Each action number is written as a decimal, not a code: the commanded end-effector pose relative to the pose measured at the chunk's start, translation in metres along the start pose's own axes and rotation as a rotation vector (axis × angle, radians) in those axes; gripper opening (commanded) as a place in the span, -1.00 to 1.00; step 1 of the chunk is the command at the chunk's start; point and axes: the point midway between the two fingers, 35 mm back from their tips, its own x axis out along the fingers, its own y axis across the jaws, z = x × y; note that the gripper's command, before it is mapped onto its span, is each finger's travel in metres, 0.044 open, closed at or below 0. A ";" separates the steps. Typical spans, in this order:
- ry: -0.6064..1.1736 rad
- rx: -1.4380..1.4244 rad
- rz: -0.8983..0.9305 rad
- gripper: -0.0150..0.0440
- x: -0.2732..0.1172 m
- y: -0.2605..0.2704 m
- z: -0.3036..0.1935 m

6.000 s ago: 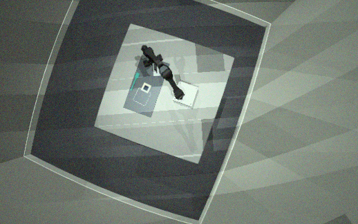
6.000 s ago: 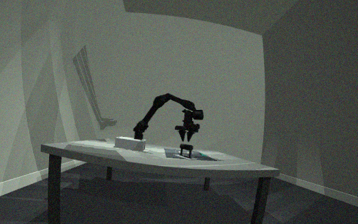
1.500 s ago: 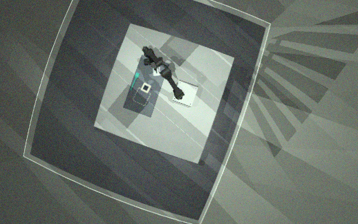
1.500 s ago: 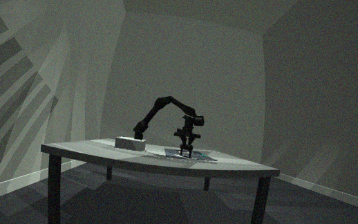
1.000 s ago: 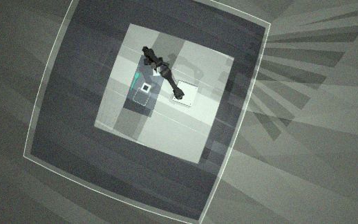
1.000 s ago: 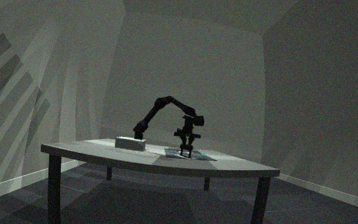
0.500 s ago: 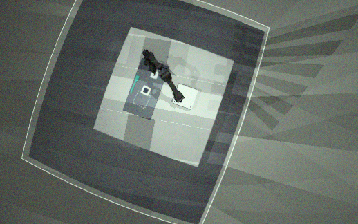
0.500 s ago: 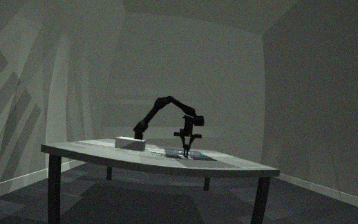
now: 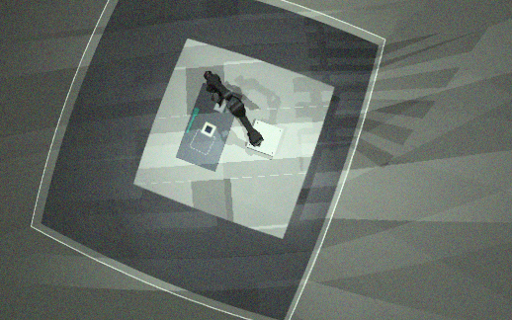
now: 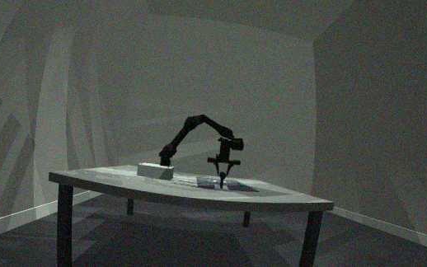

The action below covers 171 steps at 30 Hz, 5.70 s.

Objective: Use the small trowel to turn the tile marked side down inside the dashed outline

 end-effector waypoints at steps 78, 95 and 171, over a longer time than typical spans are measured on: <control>-0.199 1.234 -0.296 0.53 -0.031 0.006 -0.019; -0.421 1.774 -0.343 0.53 -0.020 0.017 -0.019; -1.300 2.843 0.026 0.53 0.019 0.015 0.019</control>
